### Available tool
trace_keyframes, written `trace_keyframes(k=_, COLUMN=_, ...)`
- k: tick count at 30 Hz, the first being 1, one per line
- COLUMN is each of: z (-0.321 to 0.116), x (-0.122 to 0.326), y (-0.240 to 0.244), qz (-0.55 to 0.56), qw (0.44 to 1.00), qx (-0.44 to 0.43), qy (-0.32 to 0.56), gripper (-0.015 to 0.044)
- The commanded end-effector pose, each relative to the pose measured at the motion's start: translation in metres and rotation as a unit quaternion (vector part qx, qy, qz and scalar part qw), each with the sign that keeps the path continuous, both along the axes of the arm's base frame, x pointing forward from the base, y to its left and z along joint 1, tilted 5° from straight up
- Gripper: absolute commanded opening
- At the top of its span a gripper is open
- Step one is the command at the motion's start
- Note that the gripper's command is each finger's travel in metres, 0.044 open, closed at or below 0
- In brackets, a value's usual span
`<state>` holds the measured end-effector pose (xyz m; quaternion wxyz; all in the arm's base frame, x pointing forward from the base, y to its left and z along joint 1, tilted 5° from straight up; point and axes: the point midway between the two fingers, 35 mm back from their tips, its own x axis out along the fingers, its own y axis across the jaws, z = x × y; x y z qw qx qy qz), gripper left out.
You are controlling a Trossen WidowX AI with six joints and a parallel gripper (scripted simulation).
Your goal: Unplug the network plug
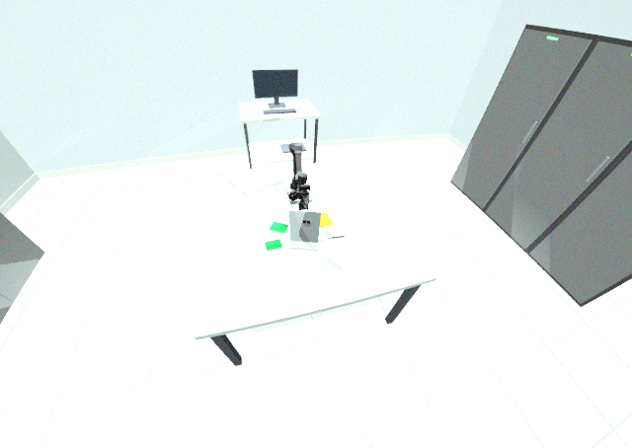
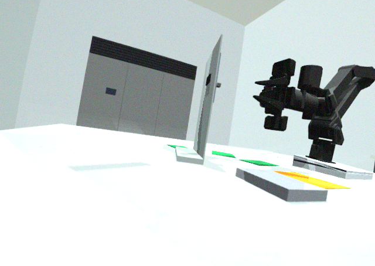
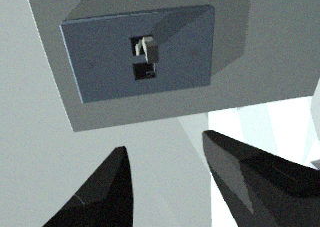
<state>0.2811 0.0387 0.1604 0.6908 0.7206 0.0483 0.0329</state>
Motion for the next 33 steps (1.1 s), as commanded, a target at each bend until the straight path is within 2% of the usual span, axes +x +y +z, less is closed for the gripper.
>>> trace_keyframes(k=1, z=-0.001, x=0.007, y=-0.001, qz=0.0, qw=1.0, qx=0.005, qy=0.001, gripper=0.0156)
trace_keyframes(k=33, z=-0.006, x=0.052, y=-0.008, qz=0.002, qw=1.0, qx=0.021, qy=-0.008, gripper=0.0156)
